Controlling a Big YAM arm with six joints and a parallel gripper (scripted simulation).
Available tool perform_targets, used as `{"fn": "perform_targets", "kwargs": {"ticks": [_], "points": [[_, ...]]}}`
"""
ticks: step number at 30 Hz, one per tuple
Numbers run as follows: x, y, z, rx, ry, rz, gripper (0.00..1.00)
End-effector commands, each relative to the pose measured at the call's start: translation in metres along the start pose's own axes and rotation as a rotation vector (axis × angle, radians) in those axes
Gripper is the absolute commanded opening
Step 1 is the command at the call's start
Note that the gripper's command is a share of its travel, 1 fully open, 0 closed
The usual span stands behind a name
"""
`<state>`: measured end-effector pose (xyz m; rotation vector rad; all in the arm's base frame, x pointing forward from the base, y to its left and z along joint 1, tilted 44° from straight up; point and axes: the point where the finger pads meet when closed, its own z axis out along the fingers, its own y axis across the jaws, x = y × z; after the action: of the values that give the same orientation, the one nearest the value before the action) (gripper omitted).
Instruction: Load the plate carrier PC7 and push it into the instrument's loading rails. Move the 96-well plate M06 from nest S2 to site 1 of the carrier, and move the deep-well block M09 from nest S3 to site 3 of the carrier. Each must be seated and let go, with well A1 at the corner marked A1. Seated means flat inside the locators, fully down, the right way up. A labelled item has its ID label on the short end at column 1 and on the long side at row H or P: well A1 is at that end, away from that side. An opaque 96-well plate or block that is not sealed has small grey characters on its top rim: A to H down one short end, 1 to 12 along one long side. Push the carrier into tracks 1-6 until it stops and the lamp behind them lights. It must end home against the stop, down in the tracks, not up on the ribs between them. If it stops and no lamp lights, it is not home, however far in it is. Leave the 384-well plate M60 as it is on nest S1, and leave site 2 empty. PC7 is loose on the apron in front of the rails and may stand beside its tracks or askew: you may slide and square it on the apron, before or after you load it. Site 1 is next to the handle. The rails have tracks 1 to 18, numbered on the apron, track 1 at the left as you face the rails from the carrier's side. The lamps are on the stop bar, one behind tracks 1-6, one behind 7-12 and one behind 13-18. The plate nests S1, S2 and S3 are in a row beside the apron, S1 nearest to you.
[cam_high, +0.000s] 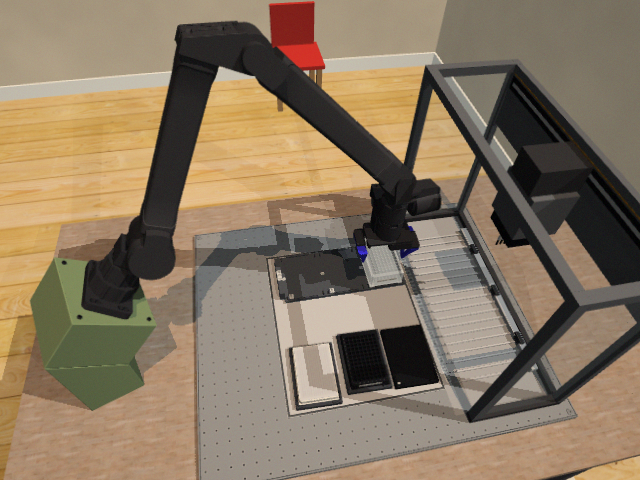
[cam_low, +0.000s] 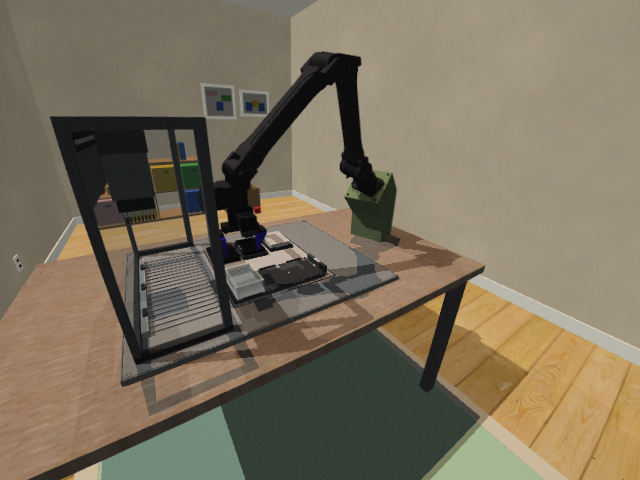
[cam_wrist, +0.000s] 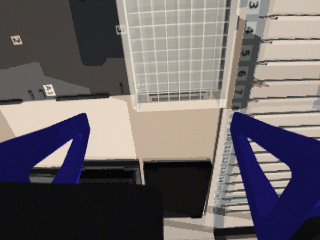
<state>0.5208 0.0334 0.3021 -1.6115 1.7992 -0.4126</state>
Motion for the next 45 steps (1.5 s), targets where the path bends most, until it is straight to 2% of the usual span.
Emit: {"fn": "perform_targets", "kwargs": {"ticks": [1,12,14,18,29,31,37,39,40,45], "points": [[0.015,-0.006,-0.018,0.051,0.000,-0.031,1.00],[0.086,0.022,-0.011,0.039,0.008,-0.030,1.00],[0.086,0.022,-0.011,0.039,0.008,-0.030,1.00],[0.116,0.038,0.002,0.010,0.009,-0.020,1.00],[0.186,0.065,0.003,0.009,0.011,-0.018,1.00],[0.186,0.065,0.003,0.009,0.011,-0.018,1.00],[0.222,0.079,0.003,0.009,0.012,-0.017,1.00],[0.222,0.077,0.001,0.007,0.013,-0.017,1.00],[0.210,0.076,0.010,0.005,-0.002,-0.041,1.00],[0.210,0.077,0.024,0.003,-0.001,-0.037,1.00]]}}
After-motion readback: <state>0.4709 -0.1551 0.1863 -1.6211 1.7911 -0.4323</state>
